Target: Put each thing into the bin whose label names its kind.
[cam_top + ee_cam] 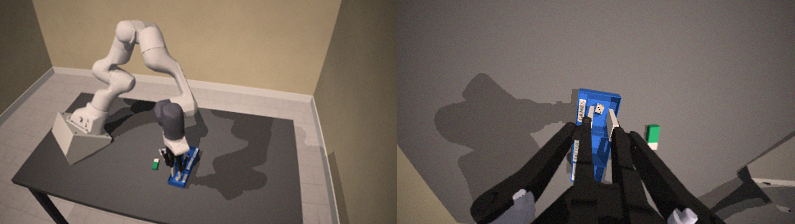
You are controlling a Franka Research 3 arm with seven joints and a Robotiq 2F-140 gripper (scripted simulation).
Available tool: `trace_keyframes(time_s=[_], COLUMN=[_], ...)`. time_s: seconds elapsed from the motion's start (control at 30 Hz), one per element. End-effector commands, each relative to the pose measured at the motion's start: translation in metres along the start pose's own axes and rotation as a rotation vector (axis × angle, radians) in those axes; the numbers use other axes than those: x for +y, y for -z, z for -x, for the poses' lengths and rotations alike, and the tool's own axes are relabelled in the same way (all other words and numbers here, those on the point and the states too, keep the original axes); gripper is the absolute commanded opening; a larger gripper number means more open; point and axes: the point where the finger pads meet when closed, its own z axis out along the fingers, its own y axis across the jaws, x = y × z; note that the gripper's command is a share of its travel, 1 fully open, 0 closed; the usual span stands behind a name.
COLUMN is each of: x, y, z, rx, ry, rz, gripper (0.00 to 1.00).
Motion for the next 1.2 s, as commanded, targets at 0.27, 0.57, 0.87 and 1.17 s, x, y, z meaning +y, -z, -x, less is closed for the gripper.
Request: trace_keyframes(time_s=[0.27, 0.57, 0.87, 1.17], x=[0.001, 0.001, 0.001, 0.001], y=[0.026, 0.026, 0.026, 0.026], z=[0.003, 0.003, 0.003, 0.003], rx=[-0.009, -0.009, -0.009, -0.009], ry=[0.004, 0.004, 0.004, 0.004], rz=[0.003, 0.003, 0.003, 0.003], gripper=[0.19, 0.19, 0.19, 0.19])
